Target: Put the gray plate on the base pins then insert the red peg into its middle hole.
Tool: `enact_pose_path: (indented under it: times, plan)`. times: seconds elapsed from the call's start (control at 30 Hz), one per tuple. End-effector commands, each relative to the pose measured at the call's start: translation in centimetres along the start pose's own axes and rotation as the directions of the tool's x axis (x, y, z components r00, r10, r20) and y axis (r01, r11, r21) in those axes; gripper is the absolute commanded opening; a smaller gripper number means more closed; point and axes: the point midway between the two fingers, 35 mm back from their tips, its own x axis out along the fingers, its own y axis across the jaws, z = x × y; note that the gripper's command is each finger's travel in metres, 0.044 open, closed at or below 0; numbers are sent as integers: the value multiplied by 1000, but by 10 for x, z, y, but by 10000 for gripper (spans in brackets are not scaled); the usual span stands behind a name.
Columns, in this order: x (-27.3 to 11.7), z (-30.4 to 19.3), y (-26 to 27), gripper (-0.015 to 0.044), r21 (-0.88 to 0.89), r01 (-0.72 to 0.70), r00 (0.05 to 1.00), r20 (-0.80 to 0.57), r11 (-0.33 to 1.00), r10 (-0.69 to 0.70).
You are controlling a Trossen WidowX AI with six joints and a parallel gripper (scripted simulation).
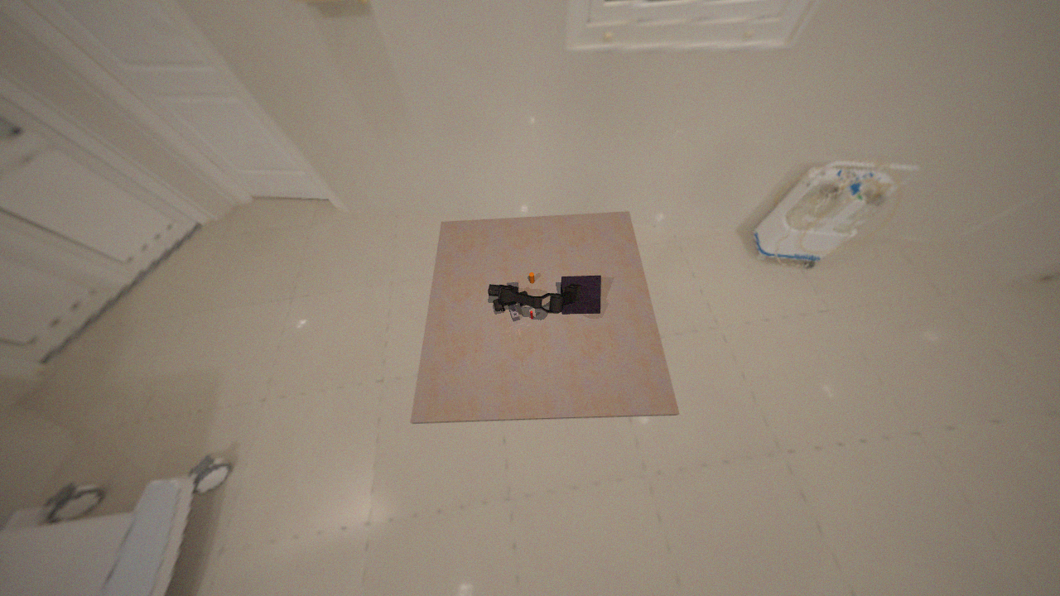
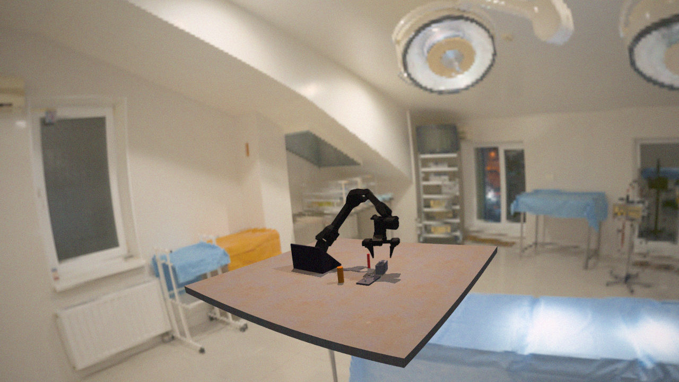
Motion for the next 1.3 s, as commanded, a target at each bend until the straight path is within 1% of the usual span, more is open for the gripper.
enact_pose_path:
  times: [0.0,1.27]
  plan:
    - [9,0,-3,440,9,10,1000,-8,1000,-10]
    - [67,0,-3,440,9,9,1000,-11,1000,-9]
